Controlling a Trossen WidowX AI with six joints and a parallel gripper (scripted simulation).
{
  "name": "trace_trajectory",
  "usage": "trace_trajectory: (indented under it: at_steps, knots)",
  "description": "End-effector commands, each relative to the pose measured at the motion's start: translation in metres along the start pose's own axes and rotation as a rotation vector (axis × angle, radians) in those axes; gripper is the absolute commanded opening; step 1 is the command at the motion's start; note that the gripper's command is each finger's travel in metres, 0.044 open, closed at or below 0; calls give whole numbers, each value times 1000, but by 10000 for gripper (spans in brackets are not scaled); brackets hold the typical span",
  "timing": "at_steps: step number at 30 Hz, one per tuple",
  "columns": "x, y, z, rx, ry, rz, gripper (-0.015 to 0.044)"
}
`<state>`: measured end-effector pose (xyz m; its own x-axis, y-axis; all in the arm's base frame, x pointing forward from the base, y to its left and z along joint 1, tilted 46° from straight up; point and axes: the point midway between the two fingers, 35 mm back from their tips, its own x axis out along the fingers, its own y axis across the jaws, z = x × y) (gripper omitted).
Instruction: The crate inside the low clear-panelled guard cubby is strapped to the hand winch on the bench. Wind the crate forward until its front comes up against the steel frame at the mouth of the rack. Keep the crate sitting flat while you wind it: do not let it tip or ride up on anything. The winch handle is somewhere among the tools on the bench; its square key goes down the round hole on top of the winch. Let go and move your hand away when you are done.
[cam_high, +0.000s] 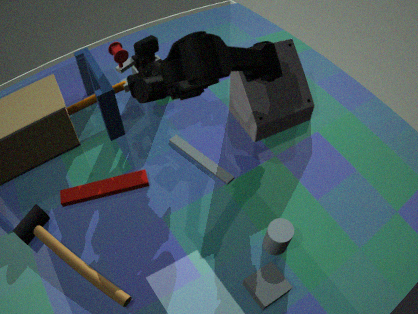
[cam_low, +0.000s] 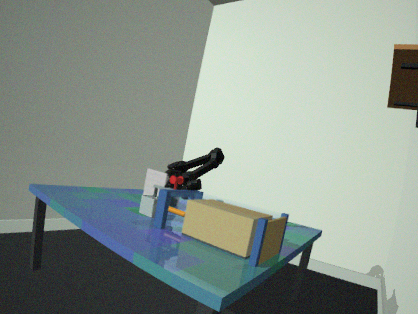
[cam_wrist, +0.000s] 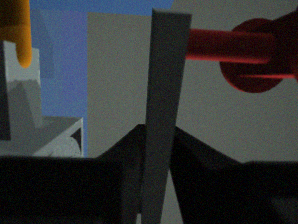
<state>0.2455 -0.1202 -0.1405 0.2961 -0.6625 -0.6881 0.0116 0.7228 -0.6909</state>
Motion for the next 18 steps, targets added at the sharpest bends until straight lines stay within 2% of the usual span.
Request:
trace_trajectory:
  at_steps: [1,18]
  knots:
    - [-2,-1,-1,5,5,-13,0]
    - [-3,8,-2,4,-5,-12,0]
